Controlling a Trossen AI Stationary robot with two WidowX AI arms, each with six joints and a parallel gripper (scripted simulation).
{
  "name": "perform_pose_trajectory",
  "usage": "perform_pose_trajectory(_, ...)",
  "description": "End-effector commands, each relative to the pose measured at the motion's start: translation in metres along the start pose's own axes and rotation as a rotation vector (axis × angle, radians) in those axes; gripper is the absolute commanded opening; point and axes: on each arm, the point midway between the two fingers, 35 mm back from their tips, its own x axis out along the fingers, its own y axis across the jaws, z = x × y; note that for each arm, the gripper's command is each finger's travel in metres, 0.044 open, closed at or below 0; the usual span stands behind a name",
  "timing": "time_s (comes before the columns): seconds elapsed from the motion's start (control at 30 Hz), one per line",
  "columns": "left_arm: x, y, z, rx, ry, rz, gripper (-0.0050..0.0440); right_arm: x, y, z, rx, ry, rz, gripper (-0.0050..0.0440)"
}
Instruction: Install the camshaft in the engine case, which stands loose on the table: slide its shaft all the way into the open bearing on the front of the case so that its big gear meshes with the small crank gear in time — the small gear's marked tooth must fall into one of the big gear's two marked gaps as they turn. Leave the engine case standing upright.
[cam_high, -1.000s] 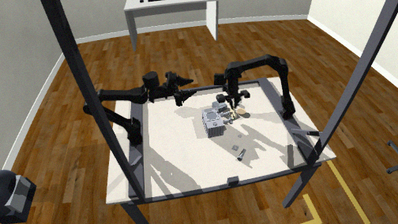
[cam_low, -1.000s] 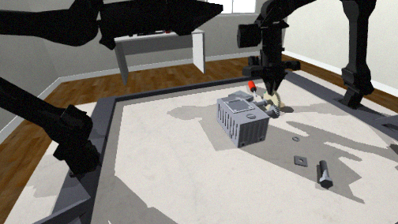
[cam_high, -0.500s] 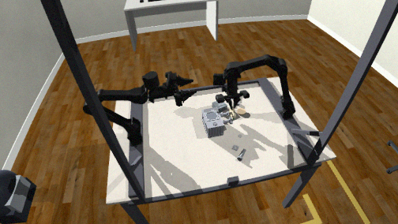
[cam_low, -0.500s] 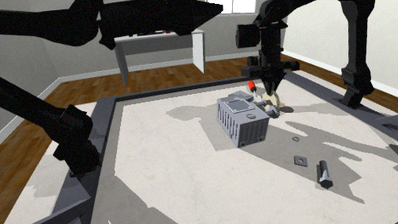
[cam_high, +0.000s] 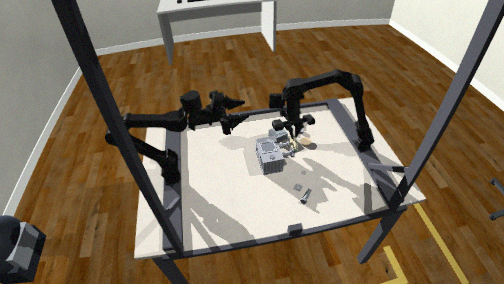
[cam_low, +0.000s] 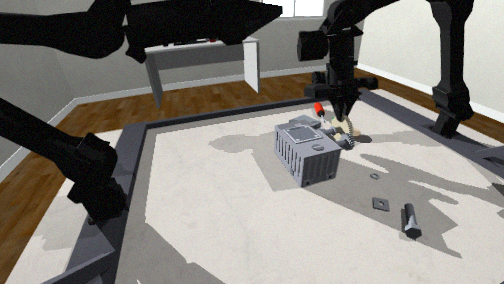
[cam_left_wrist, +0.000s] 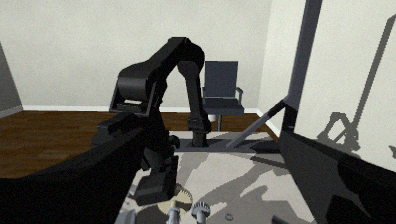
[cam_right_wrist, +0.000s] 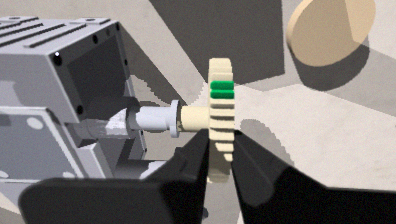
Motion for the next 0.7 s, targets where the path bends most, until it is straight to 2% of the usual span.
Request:
perform_pose_trajectory(0.0, -0.0028, 0.0012, 0.0078, 0.004, -0.024, 0.002, 0.04, -0.0179, 0.0065, -0.0044, -0.015, -0.013, 0.057, -0.005)
perform_pose_trajectory(0.13, -0.0028, 0.0012, 0.0078, 0.004, -0.024, 0.002, 0.04, -0.0092, 0.0084, -0.0028, -0.009, -0.004, 0.032, -0.005)
perform_pose_trajectory(0.53, -0.0028, 0.0012, 0.0078, 0.004, -0.024, 0.002, 0.04, -0.0092, 0.0114, -0.0029, -0.008, -0.004, 0.032, -0.005)
perform_pose_trajectory(0.57, -0.0028, 0.0012, 0.0078, 0.004, -0.024, 0.002, 0.04, -0.0179, 0.0104, -0.0045, -0.015, -0.013, 0.056, -0.005)
perform_pose_trajectory(0.67, -0.0028, 0.0012, 0.0078, 0.004, -0.024, 0.002, 0.04, -0.0111, 0.0119, -0.0033, -0.01, -0.006, 0.037, -0.005)
